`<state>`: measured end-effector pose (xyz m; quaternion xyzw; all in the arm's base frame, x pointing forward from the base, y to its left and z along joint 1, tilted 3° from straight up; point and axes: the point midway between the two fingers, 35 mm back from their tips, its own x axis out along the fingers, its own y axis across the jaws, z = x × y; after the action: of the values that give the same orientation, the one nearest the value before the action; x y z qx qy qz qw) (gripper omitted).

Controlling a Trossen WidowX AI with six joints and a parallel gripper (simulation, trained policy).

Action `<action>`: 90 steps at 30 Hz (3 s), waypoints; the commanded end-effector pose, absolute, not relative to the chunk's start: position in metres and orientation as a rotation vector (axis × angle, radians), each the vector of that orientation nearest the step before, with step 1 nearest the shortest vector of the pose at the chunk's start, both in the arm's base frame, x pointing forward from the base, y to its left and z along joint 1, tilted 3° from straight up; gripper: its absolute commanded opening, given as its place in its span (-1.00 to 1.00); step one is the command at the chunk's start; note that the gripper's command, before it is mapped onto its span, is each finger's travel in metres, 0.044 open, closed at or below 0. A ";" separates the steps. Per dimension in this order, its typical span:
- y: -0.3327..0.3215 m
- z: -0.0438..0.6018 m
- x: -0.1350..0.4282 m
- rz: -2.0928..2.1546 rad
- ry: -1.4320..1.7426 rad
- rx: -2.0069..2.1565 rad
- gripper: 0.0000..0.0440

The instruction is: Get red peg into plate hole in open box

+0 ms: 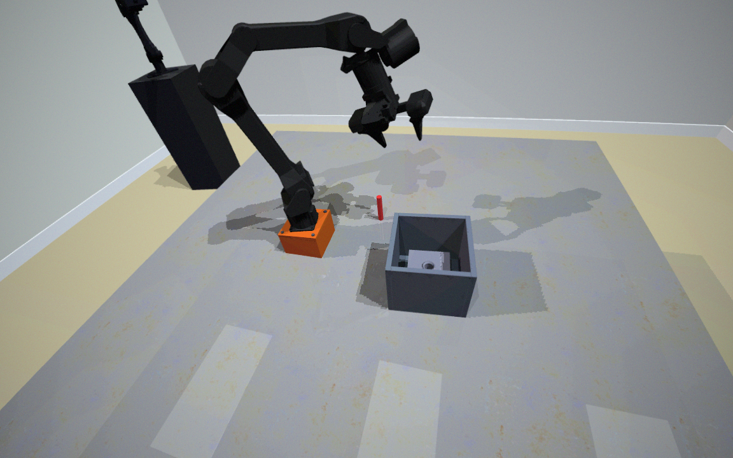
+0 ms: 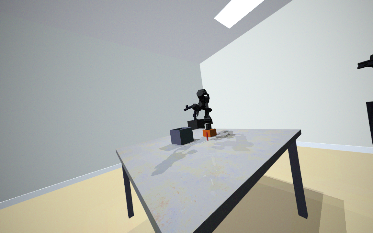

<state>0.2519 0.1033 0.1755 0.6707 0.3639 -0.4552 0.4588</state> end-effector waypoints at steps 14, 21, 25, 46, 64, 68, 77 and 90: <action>0.099 0.105 0.207 -1.235 1.181 1.237 1.00; 0.095 0.084 0.195 -1.241 1.248 1.120 1.00; 0.092 0.072 0.191 -1.243 1.271 1.066 1.00; 0.075 0.007 0.183 -1.244 1.268 0.981 0.83; 0.087 -0.026 0.194 -1.165 1.294 0.982 -0.73; 0.092 -0.029 0.198 -1.131 1.309 0.979 -1.00; 0.088 -0.010 0.215 -1.087 1.245 1.040 -1.00; 0.085 0.031 0.240 -1.011 1.164 1.144 -1.00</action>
<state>0.2293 0.0855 0.0146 0.4726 0.5091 -0.4457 0.5647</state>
